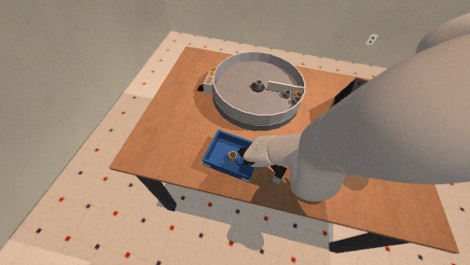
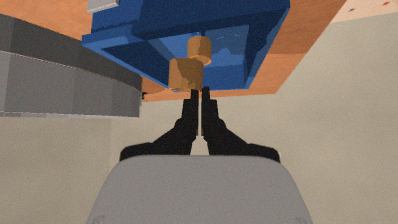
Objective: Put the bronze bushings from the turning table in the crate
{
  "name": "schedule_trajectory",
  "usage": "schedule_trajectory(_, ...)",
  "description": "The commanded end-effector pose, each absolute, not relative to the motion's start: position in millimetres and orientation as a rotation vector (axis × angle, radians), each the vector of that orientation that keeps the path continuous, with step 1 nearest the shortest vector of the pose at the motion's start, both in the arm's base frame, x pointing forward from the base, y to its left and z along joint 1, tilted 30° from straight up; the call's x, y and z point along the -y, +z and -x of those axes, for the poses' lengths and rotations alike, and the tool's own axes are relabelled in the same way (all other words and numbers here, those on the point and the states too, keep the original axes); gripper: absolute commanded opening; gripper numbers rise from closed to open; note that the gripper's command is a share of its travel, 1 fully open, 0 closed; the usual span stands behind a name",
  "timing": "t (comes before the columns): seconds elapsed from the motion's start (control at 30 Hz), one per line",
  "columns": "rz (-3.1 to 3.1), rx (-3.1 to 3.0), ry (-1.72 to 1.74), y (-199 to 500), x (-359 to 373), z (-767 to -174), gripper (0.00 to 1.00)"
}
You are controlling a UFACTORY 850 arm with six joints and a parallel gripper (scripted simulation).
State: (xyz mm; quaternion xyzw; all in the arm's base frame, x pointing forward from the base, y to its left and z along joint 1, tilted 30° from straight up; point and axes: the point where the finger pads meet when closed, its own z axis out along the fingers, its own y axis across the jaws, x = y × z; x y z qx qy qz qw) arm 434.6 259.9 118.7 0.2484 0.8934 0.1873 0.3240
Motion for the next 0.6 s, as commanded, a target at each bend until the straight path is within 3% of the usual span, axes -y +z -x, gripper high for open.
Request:
schedule_trajectory(0.0, -0.652, -2.343, 0.492, 118, -261, -435, 0.00)
schedule_trajectory(0.57, -0.652, -2.343, 0.492, 100, -271, -437, 0.00)
